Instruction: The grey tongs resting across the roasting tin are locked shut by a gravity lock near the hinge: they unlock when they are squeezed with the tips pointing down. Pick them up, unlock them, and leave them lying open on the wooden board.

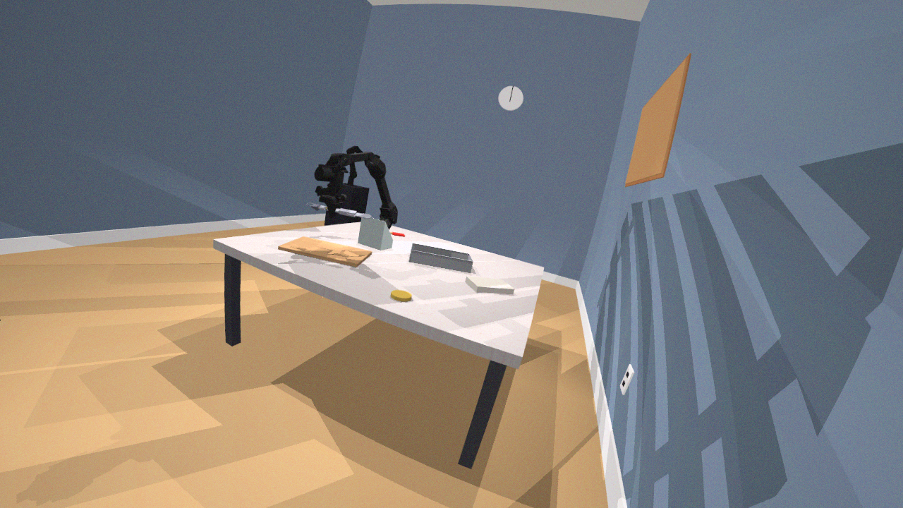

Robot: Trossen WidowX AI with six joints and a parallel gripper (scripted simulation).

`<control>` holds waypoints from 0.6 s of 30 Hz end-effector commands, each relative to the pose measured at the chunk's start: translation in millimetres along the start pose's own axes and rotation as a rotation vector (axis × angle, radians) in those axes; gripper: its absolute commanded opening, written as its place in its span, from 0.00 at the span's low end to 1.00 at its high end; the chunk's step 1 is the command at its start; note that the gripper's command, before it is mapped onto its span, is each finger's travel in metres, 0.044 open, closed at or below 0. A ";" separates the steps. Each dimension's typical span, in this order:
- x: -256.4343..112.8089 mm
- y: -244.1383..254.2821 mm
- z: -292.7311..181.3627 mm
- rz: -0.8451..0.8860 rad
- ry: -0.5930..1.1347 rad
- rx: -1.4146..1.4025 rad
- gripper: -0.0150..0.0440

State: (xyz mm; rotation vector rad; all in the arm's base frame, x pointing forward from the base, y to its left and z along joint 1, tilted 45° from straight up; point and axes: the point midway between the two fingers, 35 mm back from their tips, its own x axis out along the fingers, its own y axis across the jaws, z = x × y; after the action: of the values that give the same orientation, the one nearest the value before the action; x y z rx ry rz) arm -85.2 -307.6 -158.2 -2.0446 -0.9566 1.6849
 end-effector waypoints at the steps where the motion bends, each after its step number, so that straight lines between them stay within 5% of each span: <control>1: -0.9 1.4 -0.8 -0.005 -0.026 0.000 0.00; 18: -15.4 5.3 -8.1 -0.069 -0.651 -0.024 0.00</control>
State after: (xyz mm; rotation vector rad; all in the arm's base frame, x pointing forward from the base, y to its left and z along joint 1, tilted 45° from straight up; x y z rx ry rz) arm -78.5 -313.1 -156.2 -1.5604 -1.2070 2.2345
